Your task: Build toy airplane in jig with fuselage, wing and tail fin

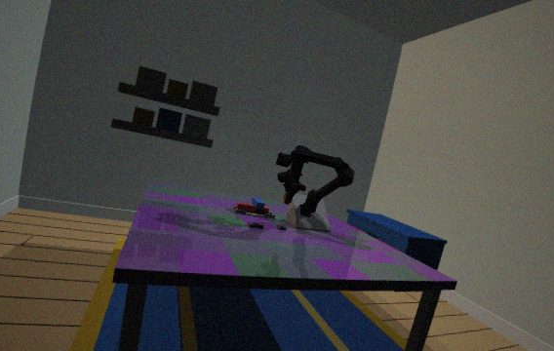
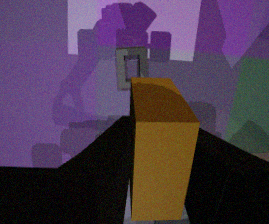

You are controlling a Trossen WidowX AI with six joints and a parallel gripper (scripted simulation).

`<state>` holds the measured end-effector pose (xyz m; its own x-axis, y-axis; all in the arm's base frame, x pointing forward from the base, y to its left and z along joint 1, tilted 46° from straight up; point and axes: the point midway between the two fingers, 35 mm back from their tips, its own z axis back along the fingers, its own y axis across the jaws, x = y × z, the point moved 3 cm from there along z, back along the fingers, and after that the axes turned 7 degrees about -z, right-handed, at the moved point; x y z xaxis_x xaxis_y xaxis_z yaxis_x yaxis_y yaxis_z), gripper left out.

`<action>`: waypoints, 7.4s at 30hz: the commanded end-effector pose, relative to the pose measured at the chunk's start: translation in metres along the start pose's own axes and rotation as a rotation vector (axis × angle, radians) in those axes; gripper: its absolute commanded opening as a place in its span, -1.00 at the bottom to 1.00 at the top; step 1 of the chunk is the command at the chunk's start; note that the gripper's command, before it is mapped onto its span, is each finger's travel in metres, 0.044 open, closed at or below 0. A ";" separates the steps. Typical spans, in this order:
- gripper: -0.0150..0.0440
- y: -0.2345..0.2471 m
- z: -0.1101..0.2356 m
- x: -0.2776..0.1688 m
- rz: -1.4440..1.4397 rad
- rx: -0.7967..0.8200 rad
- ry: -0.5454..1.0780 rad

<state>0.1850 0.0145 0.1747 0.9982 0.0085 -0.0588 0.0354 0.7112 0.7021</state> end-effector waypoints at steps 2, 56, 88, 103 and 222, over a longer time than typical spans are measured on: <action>-0.49 -0.003 0.005 0.005 -0.004 -0.001 -0.001; -0.49 -0.108 0.000 0.113 -0.057 -0.011 0.021; -0.49 -0.193 -0.029 0.155 -0.087 -0.005 0.029; -0.49 -0.236 -0.050 0.166 -0.101 -0.001 0.033; 0.39 -0.247 -0.002 0.172 -0.104 -0.002 0.034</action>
<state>0.3474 -0.1565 -0.0129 0.9862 -0.0429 -0.1602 0.1433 0.7069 0.6927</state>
